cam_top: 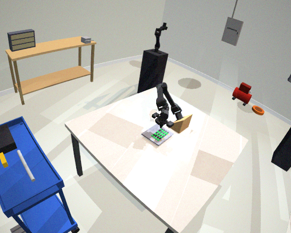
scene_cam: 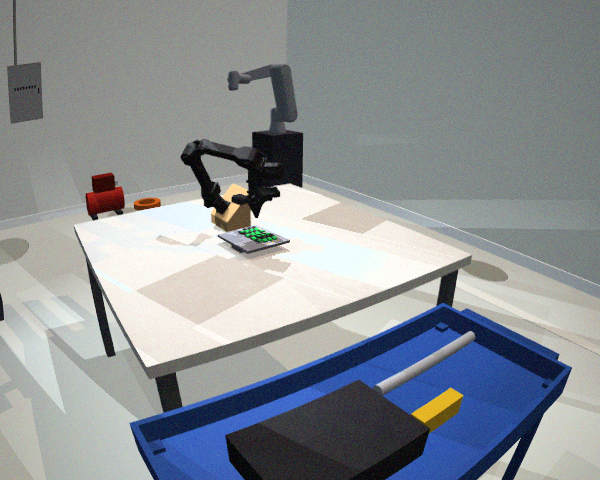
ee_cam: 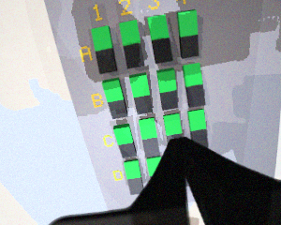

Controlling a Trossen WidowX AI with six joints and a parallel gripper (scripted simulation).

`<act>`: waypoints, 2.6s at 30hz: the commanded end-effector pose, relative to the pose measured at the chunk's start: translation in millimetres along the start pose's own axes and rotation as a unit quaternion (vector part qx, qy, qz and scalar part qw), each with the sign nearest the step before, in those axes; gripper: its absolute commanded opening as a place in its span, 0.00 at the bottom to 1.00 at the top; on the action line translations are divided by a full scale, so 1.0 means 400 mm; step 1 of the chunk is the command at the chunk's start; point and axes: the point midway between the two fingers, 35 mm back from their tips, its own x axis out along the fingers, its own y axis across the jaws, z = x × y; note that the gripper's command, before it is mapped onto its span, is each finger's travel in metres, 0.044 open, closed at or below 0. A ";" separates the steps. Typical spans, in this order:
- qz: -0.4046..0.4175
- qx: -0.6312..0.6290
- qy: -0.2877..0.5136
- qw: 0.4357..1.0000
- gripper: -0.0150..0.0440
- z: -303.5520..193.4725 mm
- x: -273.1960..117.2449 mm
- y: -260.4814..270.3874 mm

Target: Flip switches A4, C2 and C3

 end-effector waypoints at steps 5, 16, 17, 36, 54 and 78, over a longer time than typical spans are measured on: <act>0.000 -0.003 0.002 1.000 0.25 -0.093 0.010 0.044; -0.002 -0.003 -0.011 1.000 0.25 -0.096 0.115 0.042; -0.002 -0.003 -0.011 1.000 0.25 -0.097 0.118 0.042; -0.002 -0.003 -0.011 1.000 0.25 -0.096 0.153 0.042; -0.002 -0.003 -0.011 1.000 0.25 -0.096 0.156 0.042; -0.002 -0.003 -0.011 1.000 0.25 -0.096 0.164 0.042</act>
